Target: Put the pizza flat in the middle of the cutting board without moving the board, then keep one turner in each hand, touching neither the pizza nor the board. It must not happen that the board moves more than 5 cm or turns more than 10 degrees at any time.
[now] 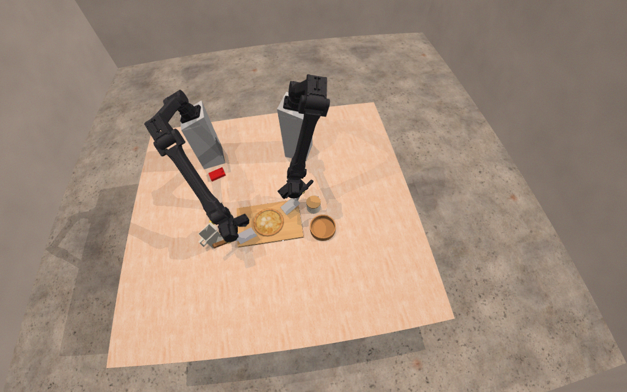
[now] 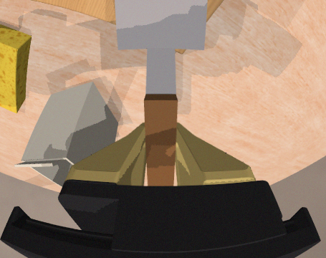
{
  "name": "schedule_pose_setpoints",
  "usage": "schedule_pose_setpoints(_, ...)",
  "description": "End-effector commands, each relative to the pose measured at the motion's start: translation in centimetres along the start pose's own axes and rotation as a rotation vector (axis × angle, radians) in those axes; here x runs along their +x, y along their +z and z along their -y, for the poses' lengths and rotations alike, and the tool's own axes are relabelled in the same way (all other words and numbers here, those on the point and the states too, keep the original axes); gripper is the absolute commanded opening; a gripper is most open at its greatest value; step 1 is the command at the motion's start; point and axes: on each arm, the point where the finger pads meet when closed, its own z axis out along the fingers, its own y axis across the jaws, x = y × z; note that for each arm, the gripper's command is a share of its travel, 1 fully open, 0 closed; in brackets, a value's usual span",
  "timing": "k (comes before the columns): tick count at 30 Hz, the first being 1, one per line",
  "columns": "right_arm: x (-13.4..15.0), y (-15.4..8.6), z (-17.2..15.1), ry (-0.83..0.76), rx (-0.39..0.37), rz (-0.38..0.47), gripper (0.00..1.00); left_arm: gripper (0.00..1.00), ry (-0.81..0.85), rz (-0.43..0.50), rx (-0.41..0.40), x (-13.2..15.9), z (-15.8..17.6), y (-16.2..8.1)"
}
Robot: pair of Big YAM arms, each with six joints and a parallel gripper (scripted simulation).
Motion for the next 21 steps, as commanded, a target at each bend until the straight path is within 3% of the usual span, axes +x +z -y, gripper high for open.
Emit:
schedule_pose_setpoints(1, 3.2, -1.9, 2.5, 0.031, 0.050, -0.013, 0.06, 0.06, -0.011, 0.022, -0.028, -0.6, -1.7, -0.9)
schedule_pose_setpoints(6, 5.1, -2.0, 2.3, 0.031, 0.044, -0.011, 0.06, 0.06, -0.011, 0.022, -0.028, -0.6, -1.6, -0.9)
schedule_pose_setpoints(9, 4.5, -0.5, 1.5, 0.019, 0.024, -0.004, 0.06, 0.06, -0.011, 0.022, -0.028, -0.6, -1.6, -0.9)
schedule_pose_setpoints(14, 3.3, -2.2, 3.1, -0.009, 0.058, -0.020, 0.06, 0.06, -0.011, 0.022, -0.028, -0.6, -1.6, -0.9)
schedule_pose_setpoints(19, 5.7, -0.8, 2.1, 0.022, 0.043, -0.014, 0.06, 0.06, -0.011, 0.021, -0.028, -0.6, -1.6, -0.9)
schedule_pose_setpoints(21, 7.0, -1.5, 2.5, 0.033, 0.054, -0.017, 0.06, 0.06, -0.011, 0.021, -0.028, -0.6, -1.6, -0.9)
